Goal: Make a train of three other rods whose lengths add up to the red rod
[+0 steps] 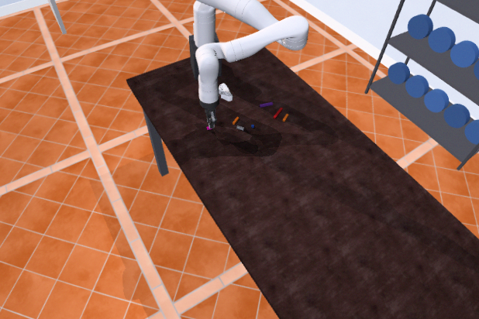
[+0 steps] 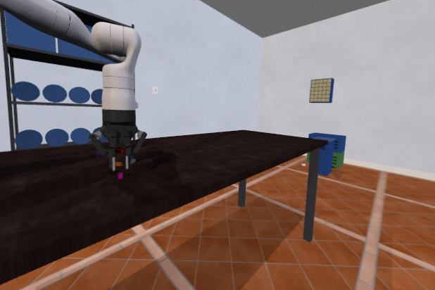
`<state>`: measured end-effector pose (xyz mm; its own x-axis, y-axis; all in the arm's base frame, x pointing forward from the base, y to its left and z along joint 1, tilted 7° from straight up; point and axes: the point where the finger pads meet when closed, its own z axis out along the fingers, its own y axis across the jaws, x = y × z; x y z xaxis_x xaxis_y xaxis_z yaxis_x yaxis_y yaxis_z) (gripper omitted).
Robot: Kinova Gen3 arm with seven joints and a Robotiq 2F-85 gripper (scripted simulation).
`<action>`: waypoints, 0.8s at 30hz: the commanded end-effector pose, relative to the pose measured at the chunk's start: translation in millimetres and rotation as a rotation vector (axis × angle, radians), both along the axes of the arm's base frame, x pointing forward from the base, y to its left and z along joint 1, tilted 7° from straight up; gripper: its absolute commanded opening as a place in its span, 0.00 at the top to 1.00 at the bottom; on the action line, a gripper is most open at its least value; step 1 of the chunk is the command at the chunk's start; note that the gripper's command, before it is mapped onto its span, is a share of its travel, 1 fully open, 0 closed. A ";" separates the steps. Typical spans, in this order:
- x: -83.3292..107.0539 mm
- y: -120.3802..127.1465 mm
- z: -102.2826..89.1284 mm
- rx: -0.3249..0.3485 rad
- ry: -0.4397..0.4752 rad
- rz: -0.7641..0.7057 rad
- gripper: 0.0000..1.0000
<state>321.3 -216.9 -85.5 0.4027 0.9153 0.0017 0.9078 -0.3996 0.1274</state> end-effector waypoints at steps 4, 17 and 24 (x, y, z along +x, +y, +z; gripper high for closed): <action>1.7 -2.3 -1.0 -0.004 -0.003 0.003 0.76; -0.2 -5.3 -1.1 -0.004 -0.003 0.003 0.76; -0.2 -5.3 -1.1 -0.004 -0.003 0.003 0.76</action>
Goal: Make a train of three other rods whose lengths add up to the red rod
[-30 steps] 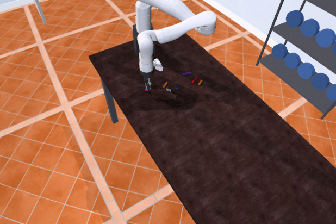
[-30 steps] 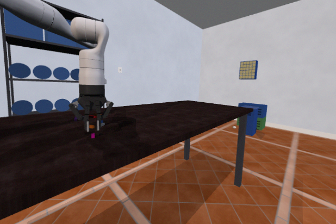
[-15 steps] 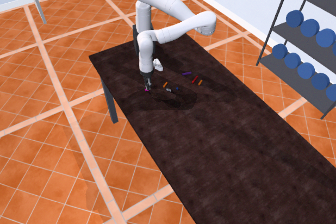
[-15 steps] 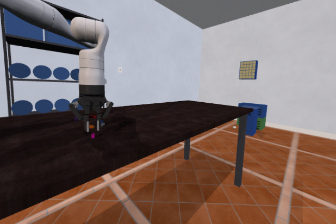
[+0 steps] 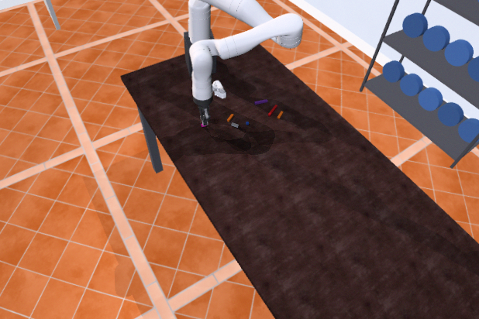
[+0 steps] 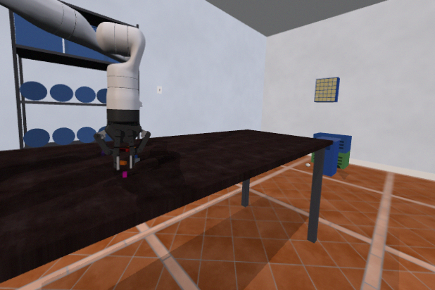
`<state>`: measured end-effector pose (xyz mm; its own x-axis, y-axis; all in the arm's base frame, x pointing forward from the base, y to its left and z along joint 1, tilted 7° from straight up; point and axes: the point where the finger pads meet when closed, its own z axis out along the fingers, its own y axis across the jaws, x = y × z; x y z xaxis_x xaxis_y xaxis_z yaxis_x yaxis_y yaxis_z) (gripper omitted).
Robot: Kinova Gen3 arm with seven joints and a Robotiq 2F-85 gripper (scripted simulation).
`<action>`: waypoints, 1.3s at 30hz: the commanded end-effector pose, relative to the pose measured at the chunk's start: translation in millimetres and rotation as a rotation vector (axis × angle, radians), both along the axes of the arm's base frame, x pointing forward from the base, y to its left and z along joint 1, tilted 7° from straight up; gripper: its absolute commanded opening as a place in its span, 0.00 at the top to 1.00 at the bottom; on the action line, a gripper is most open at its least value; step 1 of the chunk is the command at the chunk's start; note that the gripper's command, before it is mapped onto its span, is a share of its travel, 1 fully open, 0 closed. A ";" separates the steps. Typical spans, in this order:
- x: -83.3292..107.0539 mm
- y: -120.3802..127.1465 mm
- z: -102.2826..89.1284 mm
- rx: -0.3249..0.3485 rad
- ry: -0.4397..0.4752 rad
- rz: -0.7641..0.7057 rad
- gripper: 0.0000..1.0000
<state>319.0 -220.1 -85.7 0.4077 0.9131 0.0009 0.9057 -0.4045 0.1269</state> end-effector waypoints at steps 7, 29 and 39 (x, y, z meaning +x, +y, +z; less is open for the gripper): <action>2.0 -2.1 -0.9 -0.003 -0.004 0.008 0.76; 2.0 -2.1 -0.9 -0.003 -0.004 0.008 0.76; 2.9 -2.3 -5.3 -0.003 -0.004 0.010 0.76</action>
<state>320.5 -220.4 -87.8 0.4064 0.9137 0.0019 0.9059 -0.4032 0.1294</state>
